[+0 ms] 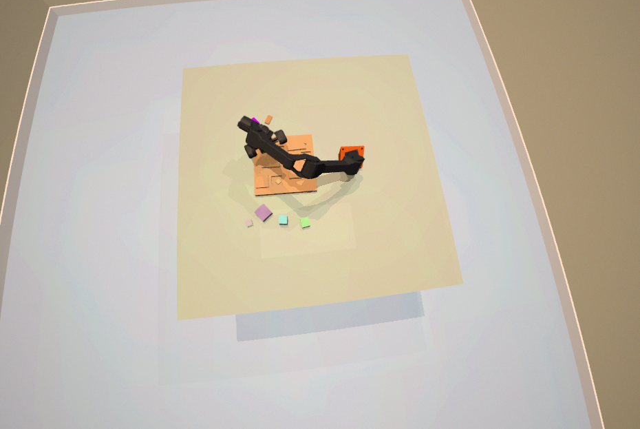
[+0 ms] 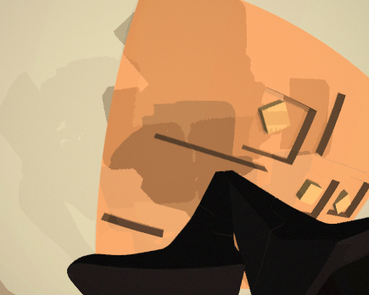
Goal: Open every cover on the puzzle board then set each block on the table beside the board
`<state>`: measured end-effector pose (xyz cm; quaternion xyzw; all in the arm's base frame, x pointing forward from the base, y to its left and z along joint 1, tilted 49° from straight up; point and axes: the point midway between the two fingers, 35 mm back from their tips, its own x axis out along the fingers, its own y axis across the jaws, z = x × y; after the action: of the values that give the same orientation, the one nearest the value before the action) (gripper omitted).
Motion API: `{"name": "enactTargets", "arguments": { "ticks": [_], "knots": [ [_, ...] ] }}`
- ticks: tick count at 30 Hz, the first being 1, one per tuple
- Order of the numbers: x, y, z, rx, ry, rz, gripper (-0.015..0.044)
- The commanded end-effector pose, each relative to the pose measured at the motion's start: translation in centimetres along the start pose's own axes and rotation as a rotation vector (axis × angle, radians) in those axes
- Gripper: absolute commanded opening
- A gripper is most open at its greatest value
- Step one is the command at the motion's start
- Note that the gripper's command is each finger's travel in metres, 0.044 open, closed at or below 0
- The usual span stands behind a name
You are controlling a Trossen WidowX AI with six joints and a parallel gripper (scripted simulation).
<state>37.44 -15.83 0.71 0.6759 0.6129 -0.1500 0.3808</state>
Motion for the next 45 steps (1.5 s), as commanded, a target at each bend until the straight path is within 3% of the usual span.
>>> {"name": "enactTargets", "arguments": {
  "ticks": [1, 31, 45],
  "knots": [
    [-0.5, -1.6, -0.5, -0.206, -0.005, -0.004, 0.0000],
    [-0.5, -15.0, -8.9, -2.098, 0.013, -0.003, 0.0000],
    [1.1, -15.3, -9.0, -2.140, 0.013, -0.003, 0.0000]
  ]
}}
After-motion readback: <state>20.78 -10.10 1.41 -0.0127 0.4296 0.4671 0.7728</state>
